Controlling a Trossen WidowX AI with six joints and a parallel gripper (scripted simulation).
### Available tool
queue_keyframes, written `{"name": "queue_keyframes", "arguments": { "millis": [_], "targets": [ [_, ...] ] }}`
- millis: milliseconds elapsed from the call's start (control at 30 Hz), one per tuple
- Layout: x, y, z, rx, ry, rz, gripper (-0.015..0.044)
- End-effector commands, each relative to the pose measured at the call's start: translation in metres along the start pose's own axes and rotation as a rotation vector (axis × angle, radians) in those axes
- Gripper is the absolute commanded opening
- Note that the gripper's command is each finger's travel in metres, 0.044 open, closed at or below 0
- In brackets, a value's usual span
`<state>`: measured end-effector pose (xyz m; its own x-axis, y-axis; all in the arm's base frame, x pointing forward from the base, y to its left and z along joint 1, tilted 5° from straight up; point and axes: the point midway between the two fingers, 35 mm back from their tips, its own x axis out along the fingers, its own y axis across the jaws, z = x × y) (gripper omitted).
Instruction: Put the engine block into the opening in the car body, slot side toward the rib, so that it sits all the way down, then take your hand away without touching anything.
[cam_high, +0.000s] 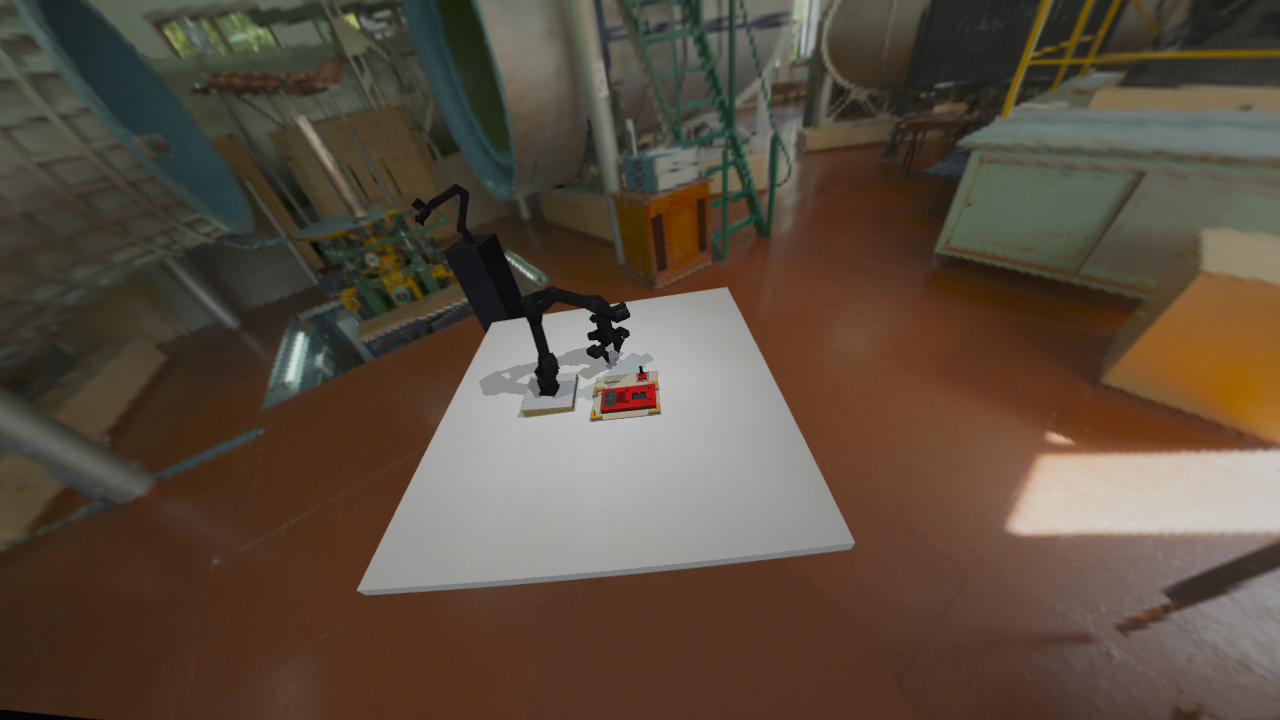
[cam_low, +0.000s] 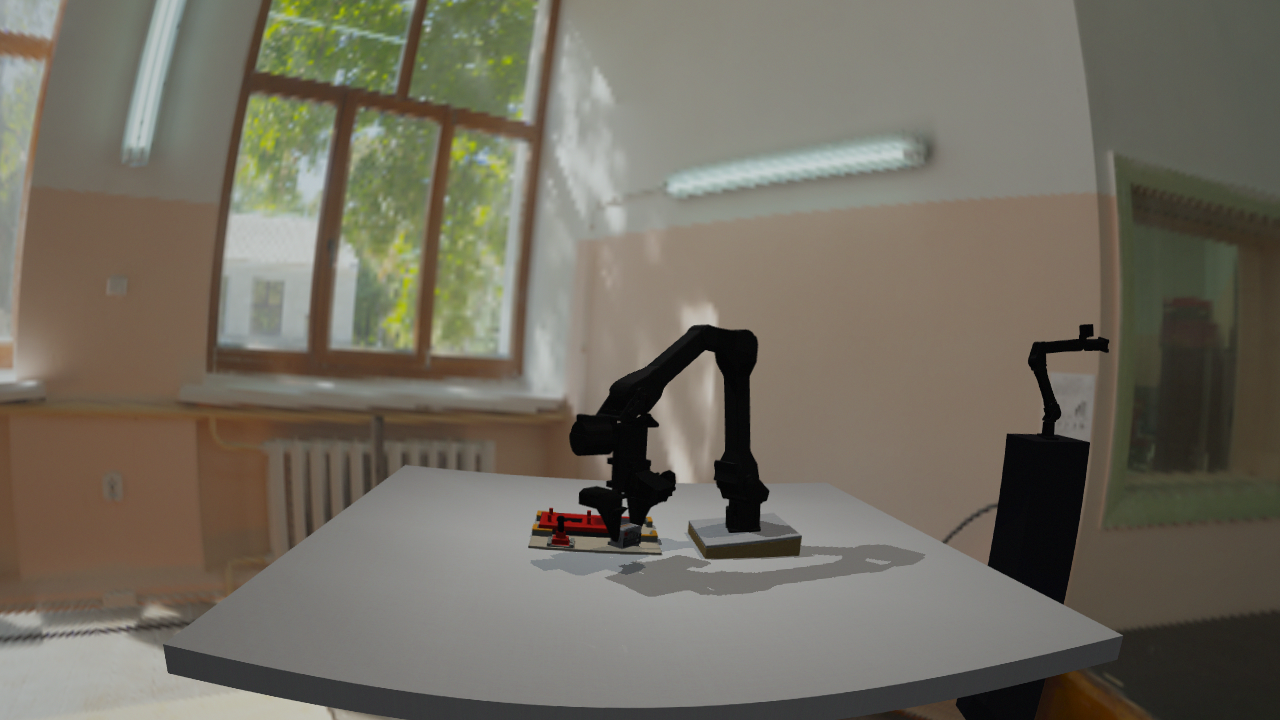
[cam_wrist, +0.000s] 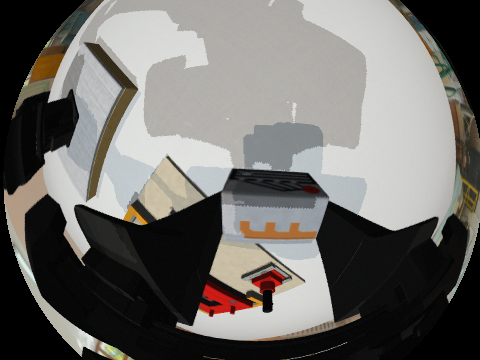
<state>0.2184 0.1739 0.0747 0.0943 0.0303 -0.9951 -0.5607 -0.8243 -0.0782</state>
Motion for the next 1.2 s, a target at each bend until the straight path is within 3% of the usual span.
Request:
{"name": "queue_keyframes", "arguments": {
  "millis": [0,800,1167],
  "targets": [
    [-0.014,-0.001,-0.001,-0.004,-0.001,-0.009,0.0],
    [-0.088,0.013,-0.001,-0.004,-0.001,-0.008,0.0],
    [-0.083,0.013,-0.001,0.208,-0.002,-0.008,0.0]
  ]
}}
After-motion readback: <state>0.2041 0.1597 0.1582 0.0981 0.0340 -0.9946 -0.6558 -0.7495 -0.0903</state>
